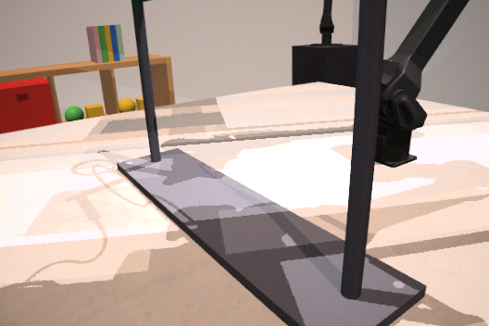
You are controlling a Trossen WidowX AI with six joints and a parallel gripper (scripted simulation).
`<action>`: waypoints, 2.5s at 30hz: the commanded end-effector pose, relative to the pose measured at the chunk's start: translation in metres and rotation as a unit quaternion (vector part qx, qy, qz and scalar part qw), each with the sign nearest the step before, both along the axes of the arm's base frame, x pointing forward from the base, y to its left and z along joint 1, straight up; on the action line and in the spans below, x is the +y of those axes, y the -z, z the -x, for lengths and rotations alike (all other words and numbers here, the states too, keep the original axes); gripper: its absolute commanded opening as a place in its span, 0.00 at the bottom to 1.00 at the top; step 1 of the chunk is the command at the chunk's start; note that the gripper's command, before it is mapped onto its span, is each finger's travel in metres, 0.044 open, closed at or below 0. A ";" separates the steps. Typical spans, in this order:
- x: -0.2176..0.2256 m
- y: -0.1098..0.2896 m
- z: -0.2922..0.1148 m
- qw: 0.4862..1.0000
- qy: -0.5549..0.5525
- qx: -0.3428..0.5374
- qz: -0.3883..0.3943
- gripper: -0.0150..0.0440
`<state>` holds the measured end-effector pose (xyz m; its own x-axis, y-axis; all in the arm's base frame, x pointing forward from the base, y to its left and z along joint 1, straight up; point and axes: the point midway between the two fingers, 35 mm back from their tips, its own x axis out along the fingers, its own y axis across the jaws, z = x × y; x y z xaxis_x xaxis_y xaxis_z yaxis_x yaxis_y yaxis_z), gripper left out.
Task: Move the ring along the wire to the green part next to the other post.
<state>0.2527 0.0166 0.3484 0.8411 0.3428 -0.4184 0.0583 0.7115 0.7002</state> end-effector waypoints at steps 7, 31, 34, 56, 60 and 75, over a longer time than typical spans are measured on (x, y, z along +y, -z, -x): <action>-0.003 0.002 0.000 0.998 0.001 -0.005 0.069 0.00; -0.014 0.009 -0.001 0.973 0.007 -0.013 0.228 0.00; -0.016 0.009 -0.001 0.969 0.007 -0.015 0.248 0.00; -0.027 0.012 -0.002 0.922 0.010 -0.025 0.386 0.00; -0.029 0.012 -0.002 0.911 0.011 -0.026 0.411 0.00; -0.038 0.012 -0.002 0.866 0.012 -0.034 0.499 0.00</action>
